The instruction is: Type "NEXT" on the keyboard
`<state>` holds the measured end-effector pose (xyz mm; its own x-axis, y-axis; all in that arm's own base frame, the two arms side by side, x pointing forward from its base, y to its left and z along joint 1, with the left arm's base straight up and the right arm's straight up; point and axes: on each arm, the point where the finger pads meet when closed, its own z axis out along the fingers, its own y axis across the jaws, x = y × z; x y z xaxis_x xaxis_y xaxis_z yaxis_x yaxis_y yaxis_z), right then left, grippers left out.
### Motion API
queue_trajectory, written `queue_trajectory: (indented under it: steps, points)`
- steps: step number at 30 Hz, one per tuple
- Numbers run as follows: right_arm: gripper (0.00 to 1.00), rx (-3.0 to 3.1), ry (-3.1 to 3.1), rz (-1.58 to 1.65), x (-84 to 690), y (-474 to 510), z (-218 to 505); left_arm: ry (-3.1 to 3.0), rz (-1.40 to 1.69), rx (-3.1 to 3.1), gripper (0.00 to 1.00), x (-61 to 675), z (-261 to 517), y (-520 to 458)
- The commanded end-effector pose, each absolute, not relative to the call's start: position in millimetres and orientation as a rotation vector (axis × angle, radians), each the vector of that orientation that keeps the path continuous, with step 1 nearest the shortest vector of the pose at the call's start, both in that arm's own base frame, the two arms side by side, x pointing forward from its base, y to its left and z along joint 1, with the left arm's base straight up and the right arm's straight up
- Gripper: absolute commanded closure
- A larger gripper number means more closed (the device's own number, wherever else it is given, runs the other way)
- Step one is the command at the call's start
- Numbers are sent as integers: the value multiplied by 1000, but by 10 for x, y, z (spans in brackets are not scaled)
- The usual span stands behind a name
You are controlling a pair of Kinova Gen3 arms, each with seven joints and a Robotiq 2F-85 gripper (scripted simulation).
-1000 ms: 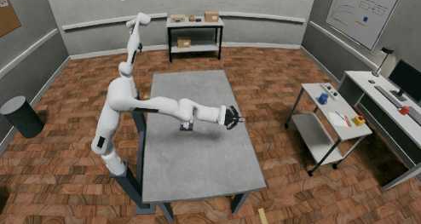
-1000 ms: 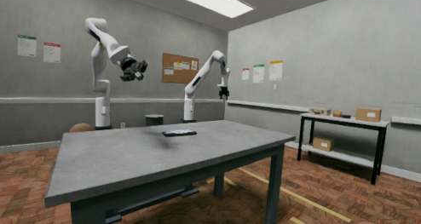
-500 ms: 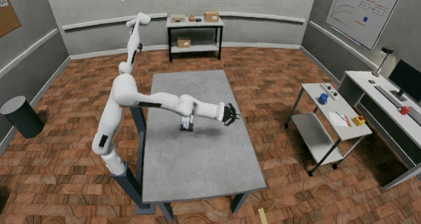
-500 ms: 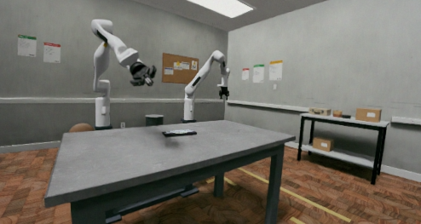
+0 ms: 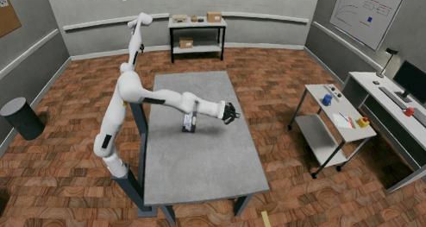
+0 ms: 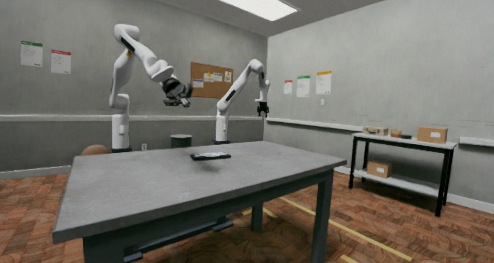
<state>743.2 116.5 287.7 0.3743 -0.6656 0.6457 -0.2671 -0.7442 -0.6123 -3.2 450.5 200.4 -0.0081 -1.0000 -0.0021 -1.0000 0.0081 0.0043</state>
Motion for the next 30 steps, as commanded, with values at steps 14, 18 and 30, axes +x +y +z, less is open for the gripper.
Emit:
queue_trajectory:
  steps: [14,18,30]
  points:
    - [903,-2302,785,-1284,7317,1679,2640,-2213,0,2230,2,-34,2000,4500]
    - [903,-2321,781,-1269,7273,1794,2572,-2213,0,2230,2,-34,2000,4500]
    - [903,-2381,766,-1224,7119,2126,2365,-2213,0,2230,2,-34,2000,4500]
